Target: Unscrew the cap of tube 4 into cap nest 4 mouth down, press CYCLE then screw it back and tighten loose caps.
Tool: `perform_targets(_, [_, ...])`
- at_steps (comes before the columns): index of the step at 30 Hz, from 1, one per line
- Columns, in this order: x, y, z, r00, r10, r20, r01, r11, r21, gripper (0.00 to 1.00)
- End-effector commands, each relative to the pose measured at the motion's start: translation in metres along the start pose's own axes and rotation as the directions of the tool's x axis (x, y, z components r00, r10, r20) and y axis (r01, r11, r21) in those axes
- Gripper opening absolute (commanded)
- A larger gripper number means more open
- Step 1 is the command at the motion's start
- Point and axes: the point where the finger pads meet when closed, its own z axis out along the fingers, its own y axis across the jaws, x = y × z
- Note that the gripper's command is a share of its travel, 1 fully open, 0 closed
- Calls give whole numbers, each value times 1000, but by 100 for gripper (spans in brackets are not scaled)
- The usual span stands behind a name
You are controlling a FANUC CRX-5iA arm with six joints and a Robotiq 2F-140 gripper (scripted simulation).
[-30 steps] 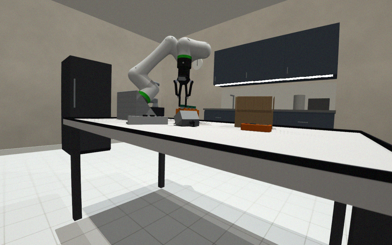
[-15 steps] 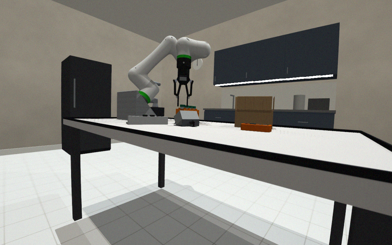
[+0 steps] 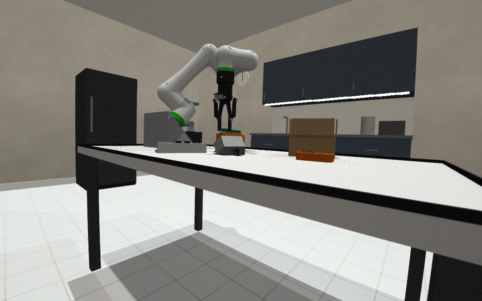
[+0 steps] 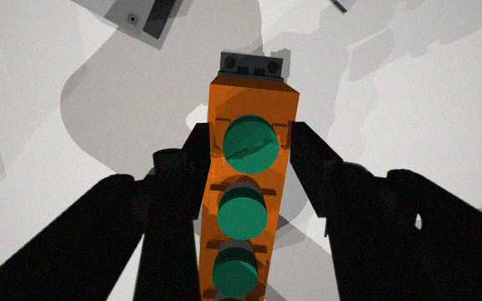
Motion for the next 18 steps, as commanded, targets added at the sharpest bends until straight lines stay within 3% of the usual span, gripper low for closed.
perform_targets(1, [0,-1,-1,961,275,-13,-275,961,-6,41])
perform_targets(8, [0,-1,-1,807,591,-15,-591,807,-2,41])
perform_targets(16, [0,-1,-1,807,591,-15,-591,807,-2,41])
perform_targets(17, [0,-1,-1,807,591,-15,-591,807,-2,30])
perform_targets(18, [0,-1,-1,807,591,-15,-591,807,-2,30])
